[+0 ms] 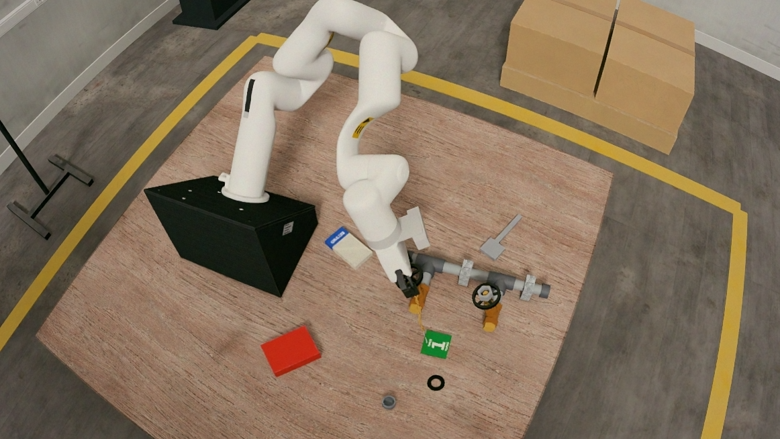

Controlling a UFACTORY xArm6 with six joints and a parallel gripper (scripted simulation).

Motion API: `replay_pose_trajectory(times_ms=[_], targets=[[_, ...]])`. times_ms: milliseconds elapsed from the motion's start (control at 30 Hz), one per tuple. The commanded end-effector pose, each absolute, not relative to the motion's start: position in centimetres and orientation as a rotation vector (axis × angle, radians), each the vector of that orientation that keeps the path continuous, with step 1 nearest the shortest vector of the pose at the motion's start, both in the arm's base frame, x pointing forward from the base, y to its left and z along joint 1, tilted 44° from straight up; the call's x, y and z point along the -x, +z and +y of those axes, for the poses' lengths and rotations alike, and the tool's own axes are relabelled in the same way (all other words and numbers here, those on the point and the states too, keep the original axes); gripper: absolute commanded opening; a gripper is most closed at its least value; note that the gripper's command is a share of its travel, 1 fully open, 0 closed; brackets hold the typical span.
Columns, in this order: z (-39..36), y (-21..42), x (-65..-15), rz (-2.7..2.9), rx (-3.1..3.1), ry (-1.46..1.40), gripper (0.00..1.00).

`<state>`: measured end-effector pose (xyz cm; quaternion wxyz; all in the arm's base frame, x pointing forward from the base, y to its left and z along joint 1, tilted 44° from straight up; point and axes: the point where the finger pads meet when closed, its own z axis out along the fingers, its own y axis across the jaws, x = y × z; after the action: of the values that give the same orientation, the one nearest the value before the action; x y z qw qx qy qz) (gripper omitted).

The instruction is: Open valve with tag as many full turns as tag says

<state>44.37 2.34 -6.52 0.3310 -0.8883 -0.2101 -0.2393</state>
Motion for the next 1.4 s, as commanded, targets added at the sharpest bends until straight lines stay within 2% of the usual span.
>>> replay_pose_trajectory(times_ms=[0, 733, 1300, 1367], targets=[[2.23, -6.43, -44.51, -0.227, 2.348, -0.475, 1.0], [2.23, -6.43, -44.51, 0.837, 2.151, -0.057, 1.0], [2.23, -6.43, -44.51, 1.591, 1.717, 0.35, 1.0], [2.23, -6.43, -44.51, 1.73, 1.608, 0.465, 1.0]])
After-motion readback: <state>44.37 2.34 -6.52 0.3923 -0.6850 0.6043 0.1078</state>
